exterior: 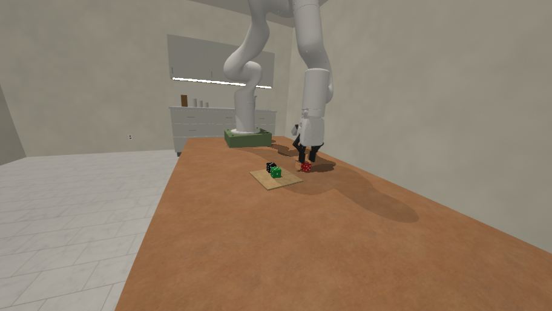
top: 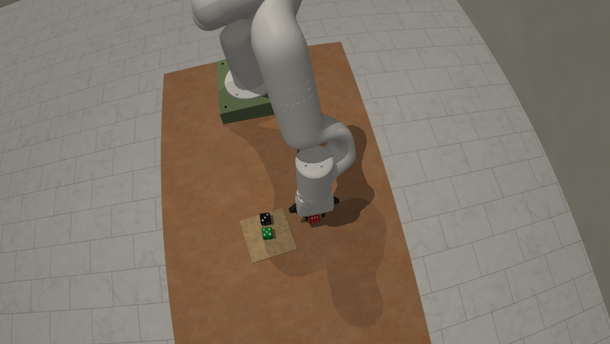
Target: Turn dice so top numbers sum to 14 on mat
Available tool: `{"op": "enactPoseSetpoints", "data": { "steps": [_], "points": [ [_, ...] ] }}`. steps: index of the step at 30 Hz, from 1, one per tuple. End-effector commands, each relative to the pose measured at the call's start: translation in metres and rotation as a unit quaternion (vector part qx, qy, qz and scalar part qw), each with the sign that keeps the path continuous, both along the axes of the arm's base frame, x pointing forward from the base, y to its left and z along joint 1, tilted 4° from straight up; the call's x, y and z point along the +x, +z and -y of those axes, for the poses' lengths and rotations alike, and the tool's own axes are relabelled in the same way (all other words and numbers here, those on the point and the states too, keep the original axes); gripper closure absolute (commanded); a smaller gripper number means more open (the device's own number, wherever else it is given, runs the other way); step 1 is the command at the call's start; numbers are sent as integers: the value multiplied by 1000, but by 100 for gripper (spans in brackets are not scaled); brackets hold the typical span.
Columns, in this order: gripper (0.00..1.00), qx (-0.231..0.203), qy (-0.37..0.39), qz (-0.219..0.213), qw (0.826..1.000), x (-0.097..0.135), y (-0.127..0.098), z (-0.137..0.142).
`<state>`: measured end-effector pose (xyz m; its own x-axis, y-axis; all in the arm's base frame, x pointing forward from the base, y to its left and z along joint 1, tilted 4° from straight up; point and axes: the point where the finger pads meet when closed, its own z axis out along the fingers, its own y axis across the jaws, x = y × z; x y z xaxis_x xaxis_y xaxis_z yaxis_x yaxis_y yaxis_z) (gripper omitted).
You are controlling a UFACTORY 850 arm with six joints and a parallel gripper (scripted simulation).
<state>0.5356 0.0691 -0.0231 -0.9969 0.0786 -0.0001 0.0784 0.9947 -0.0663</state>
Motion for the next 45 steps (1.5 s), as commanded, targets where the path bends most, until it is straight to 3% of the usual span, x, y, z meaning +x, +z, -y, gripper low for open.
{"op": "enactPoseSetpoints", "data": {
  "steps": [1,11,24,45],
  "points": [
    [53,0,0,1,1000,1,1,0],
    [53,0,0,1,1000,1,-3,0],
    [53,0,0,1,1000,1,-28,2],
    [53,0,0,1,1000,1,-33,2]
  ]
}}
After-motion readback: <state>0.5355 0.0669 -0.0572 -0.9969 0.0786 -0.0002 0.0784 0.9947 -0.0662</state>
